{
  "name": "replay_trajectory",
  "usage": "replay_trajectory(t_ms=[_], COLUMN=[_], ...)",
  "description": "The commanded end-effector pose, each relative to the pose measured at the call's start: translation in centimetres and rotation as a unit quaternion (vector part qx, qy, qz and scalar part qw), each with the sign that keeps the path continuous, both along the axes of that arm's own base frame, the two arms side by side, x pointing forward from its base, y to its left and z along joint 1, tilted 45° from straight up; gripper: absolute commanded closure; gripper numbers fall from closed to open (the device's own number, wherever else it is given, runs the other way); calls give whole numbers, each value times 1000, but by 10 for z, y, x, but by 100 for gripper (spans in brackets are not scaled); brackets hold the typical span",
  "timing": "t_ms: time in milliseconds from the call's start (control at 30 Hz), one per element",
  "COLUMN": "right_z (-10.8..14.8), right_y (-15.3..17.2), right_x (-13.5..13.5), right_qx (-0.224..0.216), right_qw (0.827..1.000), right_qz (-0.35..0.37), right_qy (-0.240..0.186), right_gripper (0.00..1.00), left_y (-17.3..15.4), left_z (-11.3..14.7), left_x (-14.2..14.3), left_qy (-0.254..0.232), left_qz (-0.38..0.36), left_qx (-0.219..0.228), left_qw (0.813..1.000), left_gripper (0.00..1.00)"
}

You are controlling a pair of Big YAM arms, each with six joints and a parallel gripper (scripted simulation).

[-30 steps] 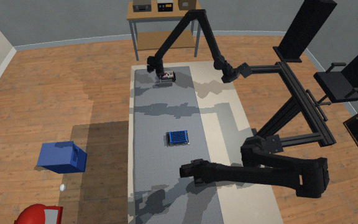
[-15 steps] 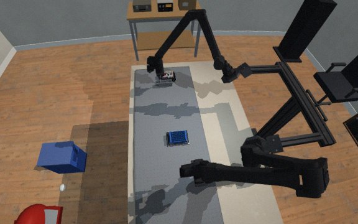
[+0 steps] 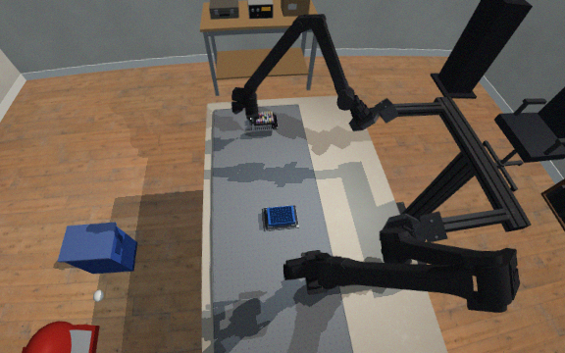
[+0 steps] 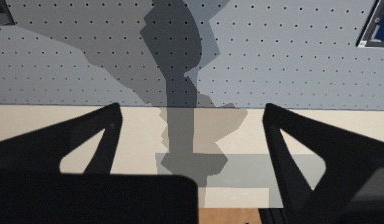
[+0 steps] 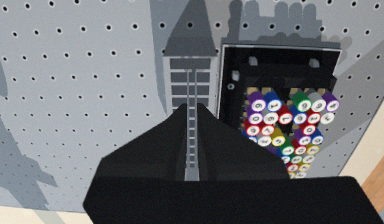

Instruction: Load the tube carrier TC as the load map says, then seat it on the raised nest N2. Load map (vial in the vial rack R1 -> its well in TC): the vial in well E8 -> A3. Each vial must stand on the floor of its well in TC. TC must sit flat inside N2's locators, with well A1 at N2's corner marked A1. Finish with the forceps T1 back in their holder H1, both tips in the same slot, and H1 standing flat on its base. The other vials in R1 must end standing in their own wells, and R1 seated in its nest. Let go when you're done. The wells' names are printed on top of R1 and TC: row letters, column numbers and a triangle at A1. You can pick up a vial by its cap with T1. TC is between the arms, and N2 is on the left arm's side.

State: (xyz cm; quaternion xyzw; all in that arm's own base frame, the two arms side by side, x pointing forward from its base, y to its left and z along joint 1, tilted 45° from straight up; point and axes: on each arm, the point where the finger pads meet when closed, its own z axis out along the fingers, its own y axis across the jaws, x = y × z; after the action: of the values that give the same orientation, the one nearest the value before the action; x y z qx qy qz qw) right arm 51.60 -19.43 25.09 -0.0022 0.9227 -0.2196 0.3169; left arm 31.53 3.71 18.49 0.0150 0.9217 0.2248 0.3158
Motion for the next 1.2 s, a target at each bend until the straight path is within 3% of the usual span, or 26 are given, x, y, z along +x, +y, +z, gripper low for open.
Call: replay_trajectory(t_ms=[0,1167], right_z=[26,35], right_y=[5,18], right_x=[-2,-17], right_qx=[-5,-1], right_qw=[1000,1000], right_qz=[2,3], right_qy=[-17,-13], right_gripper=[93,93], left_y=[-1,-1], left_z=[9,9], left_x=[3,3], left_qy=[-6,-6], left_qz=[-5,-5], left_qx=[2,2], left_qw=[1000,1000], left_gripper=[0,0])
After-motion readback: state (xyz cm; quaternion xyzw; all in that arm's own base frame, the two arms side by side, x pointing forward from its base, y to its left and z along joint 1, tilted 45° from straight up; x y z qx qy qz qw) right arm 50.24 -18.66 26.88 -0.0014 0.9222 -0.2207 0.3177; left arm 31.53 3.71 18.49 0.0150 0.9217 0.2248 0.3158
